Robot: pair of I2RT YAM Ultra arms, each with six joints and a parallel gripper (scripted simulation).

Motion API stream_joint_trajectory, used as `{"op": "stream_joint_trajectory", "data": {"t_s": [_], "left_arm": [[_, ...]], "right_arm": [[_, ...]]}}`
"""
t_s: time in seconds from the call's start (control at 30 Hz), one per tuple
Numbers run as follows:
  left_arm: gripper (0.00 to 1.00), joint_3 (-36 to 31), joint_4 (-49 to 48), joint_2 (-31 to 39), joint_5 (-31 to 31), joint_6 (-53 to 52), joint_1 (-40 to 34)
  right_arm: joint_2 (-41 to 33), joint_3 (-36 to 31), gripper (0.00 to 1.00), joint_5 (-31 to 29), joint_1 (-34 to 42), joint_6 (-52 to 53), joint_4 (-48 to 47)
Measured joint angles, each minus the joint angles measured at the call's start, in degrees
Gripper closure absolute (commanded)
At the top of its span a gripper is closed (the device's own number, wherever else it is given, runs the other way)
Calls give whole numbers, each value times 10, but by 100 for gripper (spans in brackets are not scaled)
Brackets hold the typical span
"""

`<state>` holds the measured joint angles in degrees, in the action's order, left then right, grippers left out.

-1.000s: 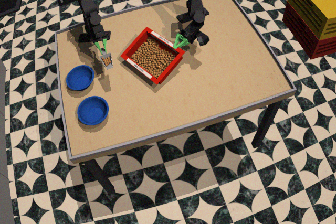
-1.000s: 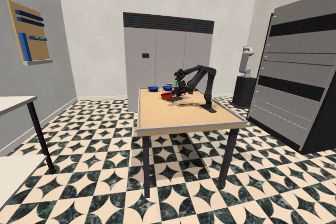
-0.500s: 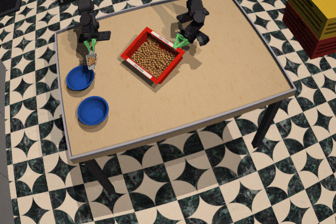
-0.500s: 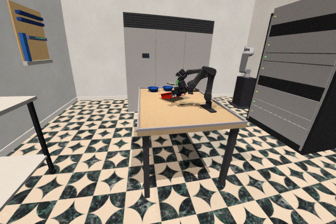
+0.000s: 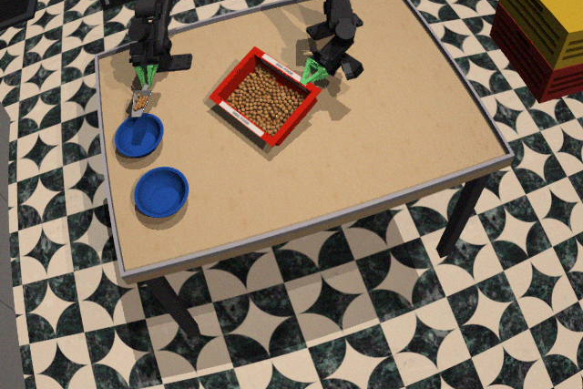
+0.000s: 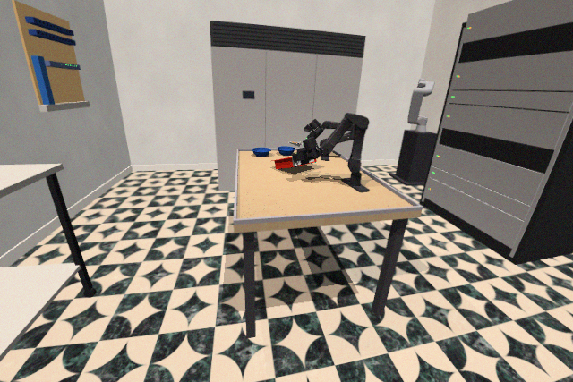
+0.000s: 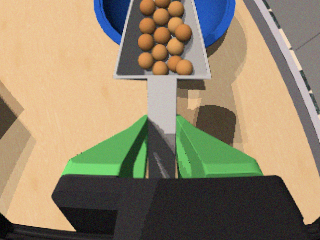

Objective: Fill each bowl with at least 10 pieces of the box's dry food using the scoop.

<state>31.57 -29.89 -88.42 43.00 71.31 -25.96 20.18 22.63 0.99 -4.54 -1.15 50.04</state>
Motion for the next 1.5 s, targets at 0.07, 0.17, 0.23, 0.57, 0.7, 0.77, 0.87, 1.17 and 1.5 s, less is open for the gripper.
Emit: {"op": "stream_joint_trajectory", "data": {"t_s": [0.07, 0.17, 0.23, 0.57, 0.7, 0.77, 0.87, 1.17, 1.5], "left_arm": [[100, 0, 0, 0, 0, 0, 0], [100, 0, 0, 0, 0, 0, 0], [100, 0, 0, 0, 0, 0, 0], [100, 0, 0, 0, 0, 0, 0], [100, 0, 0, 0, 0, 0, 0], [100, 0, 0, 0, 0, 0, 0], [100, 0, 0, 0, 0, 0, 0], [100, 0, 0, 0, 0, 0, 0], [100, 0, 0, 0, 0, 0, 0]], "right_arm": [[1, 0, 100, 5, -6, -3, 1], [2, -2, 100, 7, -10, -5, 0], [2, -2, 100, 8, -10, -5, -1], [44, 10, 100, 7, -7, -5, 3], [61, 24, 100, 6, -6, -4, 10], [77, 35, 100, 5, -5, -3, 13], [101, 52, 100, 4, -4, -3, 21], [158, 97, 100, 0, -1, 0, 44], [227, 152, 100, -3, 1, 3, 81]]}}
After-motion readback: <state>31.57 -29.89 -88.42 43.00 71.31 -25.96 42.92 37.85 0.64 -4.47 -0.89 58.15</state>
